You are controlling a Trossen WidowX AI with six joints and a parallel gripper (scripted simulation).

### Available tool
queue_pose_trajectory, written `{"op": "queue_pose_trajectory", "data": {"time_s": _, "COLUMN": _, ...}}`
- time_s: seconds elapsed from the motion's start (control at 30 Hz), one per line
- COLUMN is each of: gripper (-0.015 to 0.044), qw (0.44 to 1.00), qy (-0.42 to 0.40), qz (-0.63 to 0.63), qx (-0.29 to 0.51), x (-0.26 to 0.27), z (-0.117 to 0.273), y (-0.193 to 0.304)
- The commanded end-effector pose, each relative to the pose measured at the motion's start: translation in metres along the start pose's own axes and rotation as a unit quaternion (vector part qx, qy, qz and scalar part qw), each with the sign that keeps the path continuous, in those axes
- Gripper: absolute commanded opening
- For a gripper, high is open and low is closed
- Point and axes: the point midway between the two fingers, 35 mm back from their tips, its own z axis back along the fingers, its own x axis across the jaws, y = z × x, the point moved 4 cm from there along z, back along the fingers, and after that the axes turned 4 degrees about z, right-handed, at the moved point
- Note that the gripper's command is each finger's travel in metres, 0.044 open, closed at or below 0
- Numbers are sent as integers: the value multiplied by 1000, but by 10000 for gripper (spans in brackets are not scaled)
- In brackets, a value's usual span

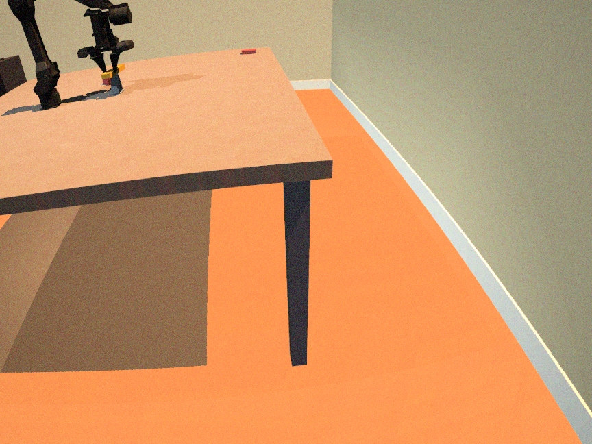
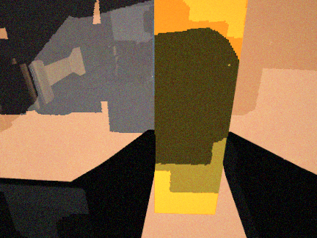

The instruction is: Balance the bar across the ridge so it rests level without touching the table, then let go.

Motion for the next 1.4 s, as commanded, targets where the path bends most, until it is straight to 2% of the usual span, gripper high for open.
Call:
{"op": "queue_pose_trajectory", "data": {"time_s": 0.0, "gripper": 0, "qw": 1000, "qy": -2, "qz": 0, "qx": 0, "x": 1, "z": 0, "y": 0}}
{"op": "queue_pose_trajectory", "data": {"time_s": 1.07, "gripper": 0, "qw": 1000, "qy": 0, "qz": 0, "qx": 0, "x": 0, "z": 0, "y": 0}}
{"op": "queue_pose_trajectory", "data": {"time_s": 1.27, "gripper": 157, "qw": 1000, "qy": 0, "qz": 0, "qx": 0, "x": 0, "z": 0, "y": 0}}
{"op": "queue_pose_trajectory", "data": {"time_s": 1.37, "gripper": 167, "qw": 1000, "qy": 0, "qz": 0, "qx": 0, "x": 0, "z": 0, "y": 0}}
